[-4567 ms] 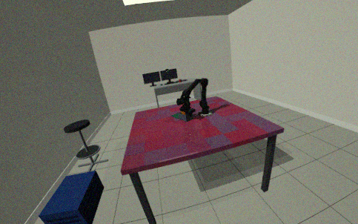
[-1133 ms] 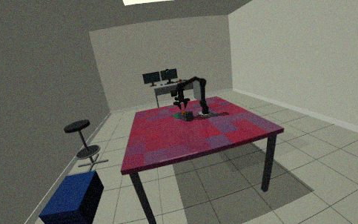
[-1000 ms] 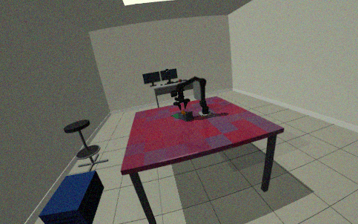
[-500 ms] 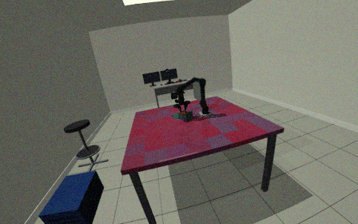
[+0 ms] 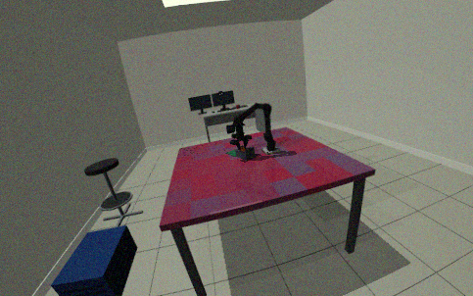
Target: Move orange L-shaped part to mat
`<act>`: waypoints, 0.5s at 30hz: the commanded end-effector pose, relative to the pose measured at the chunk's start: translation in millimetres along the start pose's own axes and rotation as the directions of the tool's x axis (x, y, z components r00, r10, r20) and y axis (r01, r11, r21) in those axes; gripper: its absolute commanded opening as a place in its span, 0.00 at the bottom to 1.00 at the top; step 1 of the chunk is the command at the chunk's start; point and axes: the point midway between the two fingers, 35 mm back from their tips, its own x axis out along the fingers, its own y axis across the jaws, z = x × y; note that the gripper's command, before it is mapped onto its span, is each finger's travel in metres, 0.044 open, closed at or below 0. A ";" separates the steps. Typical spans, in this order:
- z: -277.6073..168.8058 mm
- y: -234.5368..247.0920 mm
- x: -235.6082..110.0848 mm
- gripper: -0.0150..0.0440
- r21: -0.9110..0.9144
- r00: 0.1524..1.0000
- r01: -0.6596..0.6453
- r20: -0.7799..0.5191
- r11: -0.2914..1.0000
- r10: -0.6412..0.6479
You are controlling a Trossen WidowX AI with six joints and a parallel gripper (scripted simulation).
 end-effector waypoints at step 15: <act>0.2 0.4 -0.8 0.26 0.000 1.000 -0.002 0.001 1.000 0.002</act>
